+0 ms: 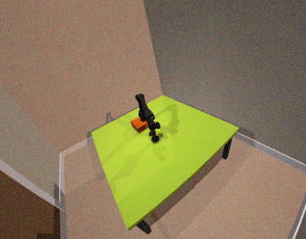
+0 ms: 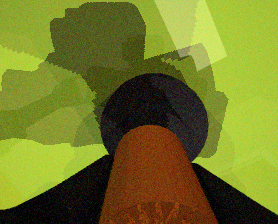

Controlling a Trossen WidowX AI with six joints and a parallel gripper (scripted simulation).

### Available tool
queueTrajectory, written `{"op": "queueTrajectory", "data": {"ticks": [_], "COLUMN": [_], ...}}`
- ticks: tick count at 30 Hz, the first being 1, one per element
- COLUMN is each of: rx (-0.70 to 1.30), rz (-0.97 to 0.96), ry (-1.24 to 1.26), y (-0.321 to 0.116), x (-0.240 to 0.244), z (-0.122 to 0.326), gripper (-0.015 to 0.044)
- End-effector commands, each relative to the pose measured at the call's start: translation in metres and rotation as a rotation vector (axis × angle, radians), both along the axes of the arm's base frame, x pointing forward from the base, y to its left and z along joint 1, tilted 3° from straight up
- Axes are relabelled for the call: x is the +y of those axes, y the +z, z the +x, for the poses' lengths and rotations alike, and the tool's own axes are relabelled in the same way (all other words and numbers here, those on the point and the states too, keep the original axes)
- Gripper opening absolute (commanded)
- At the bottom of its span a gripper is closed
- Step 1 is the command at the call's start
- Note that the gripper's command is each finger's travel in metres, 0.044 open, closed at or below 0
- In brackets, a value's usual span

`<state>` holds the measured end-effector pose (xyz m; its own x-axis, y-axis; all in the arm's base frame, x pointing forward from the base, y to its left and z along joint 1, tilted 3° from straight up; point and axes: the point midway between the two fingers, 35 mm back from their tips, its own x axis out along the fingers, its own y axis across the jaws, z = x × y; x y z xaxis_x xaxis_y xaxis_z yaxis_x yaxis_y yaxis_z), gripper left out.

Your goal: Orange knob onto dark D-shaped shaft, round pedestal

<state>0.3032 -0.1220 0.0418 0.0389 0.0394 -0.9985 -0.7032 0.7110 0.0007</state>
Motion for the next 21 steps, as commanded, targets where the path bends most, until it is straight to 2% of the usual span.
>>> {"op": "queueTrajectory", "data": {"ticks": [1,5,21], "rx": [-0.011,-0.016,-0.017], "rz": [-0.003,-0.008,-0.009], "ry": [0.073,0.196,0.196], "y": [0.0043,0.0057,0.0022], "x": [-0.0004,-0.0008,-0.0042], "z": [0.0019,0.0026,0.0107], "gripper": [0.0000,0.0000,0.0000]}}
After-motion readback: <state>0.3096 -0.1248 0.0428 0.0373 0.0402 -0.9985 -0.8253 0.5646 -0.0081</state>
